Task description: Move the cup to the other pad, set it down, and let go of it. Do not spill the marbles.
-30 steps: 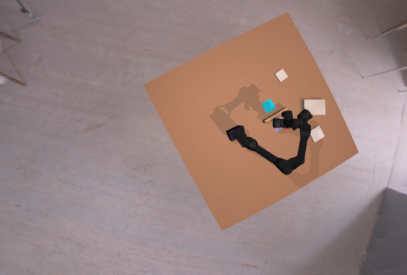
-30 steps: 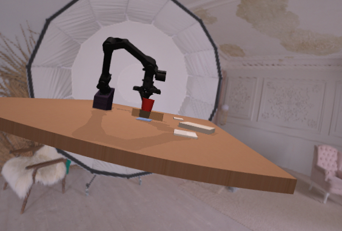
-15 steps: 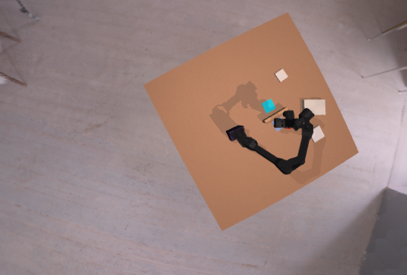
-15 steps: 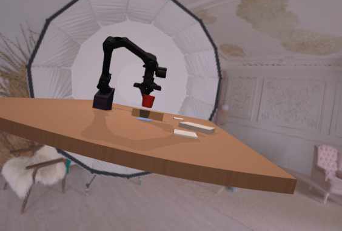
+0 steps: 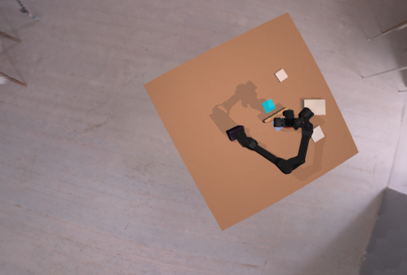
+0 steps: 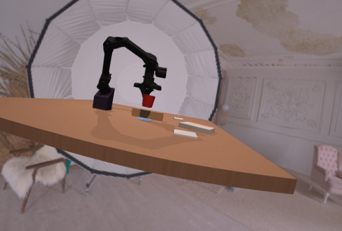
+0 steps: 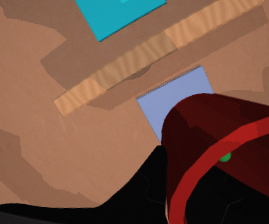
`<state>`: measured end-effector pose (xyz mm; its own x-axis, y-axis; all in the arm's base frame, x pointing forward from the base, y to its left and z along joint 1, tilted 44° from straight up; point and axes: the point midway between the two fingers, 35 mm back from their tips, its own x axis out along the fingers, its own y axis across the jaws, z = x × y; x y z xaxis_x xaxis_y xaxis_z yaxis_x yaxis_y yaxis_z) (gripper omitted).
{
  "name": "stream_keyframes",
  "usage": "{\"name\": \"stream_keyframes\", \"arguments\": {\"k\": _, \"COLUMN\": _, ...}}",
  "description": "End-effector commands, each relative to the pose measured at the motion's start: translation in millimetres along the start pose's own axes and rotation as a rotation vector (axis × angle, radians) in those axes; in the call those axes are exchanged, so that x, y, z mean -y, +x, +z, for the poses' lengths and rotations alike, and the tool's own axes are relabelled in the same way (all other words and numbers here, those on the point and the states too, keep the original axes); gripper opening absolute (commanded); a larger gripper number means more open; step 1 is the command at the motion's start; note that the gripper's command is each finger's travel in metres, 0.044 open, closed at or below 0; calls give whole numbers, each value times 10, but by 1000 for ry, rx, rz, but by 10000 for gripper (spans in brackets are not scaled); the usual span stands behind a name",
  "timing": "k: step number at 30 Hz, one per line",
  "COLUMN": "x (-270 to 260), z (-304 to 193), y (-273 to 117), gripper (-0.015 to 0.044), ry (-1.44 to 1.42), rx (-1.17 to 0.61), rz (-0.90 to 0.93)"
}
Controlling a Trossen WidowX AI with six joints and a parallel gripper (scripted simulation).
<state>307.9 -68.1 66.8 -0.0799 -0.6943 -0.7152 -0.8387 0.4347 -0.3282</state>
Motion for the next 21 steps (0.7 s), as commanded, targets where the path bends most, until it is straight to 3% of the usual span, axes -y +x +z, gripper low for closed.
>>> {"name": "stream_keyframes", "arguments": {"k": 1, "x": -62, "z": 96, "y": 2, "gripper": 0, "ry": 3, "rx": 2, "rz": 3}}
{"name": "stream_keyframes", "arguments": {"k": 21, "x": -400, "z": 616, "y": -35, "gripper": 0, "ry": 7, "rx": 6, "rz": 6}}
